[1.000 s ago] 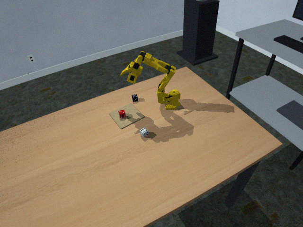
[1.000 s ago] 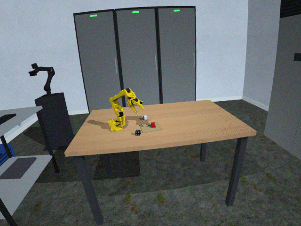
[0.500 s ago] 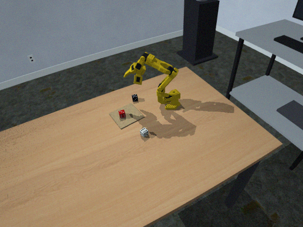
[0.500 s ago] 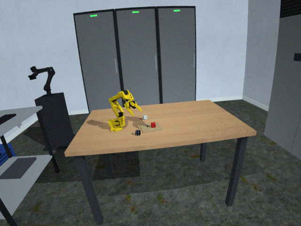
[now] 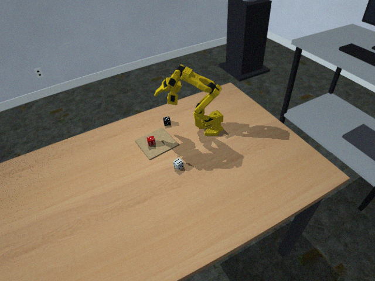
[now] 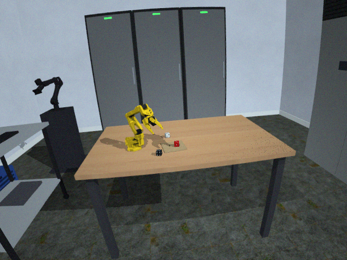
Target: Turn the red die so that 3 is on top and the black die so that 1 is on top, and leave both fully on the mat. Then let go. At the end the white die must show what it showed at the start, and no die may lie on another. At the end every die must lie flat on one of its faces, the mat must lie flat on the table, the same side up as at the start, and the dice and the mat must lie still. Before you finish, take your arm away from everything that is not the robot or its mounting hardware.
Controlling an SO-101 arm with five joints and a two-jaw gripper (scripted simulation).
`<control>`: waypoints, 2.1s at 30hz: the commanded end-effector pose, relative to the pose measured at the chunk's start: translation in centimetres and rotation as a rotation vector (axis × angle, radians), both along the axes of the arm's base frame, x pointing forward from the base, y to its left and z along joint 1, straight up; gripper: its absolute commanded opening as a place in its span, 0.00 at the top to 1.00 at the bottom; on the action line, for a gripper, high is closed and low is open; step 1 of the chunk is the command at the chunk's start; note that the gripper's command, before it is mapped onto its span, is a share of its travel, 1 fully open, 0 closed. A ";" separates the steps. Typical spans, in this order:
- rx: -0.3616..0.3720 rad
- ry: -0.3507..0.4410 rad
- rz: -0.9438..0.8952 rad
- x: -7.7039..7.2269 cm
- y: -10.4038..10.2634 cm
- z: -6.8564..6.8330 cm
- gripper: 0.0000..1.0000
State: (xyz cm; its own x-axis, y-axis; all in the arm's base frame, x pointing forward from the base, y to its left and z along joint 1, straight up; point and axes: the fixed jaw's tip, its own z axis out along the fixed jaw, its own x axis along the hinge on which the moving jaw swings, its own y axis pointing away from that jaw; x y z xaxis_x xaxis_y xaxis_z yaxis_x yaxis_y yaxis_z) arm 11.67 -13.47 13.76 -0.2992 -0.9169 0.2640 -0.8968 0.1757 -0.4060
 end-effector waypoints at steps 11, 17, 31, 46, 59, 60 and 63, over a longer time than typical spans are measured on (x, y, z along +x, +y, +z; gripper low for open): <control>0.049 0.049 0.000 0.1 -0.3 -1.1 0.65; 0.157 0.146 0.000 0.0 -0.3 -3.3 0.65; 0.342 0.312 0.001 -0.5 0.3 -7.0 0.65; 0.356 0.328 0.012 -0.7 0.5 -7.6 0.65; 0.356 0.328 0.012 -0.7 0.5 -7.7 0.65; 0.356 0.328 0.012 -0.6 0.5 -7.8 0.65; 0.356 0.328 0.012 -0.6 0.4 -8.0 0.65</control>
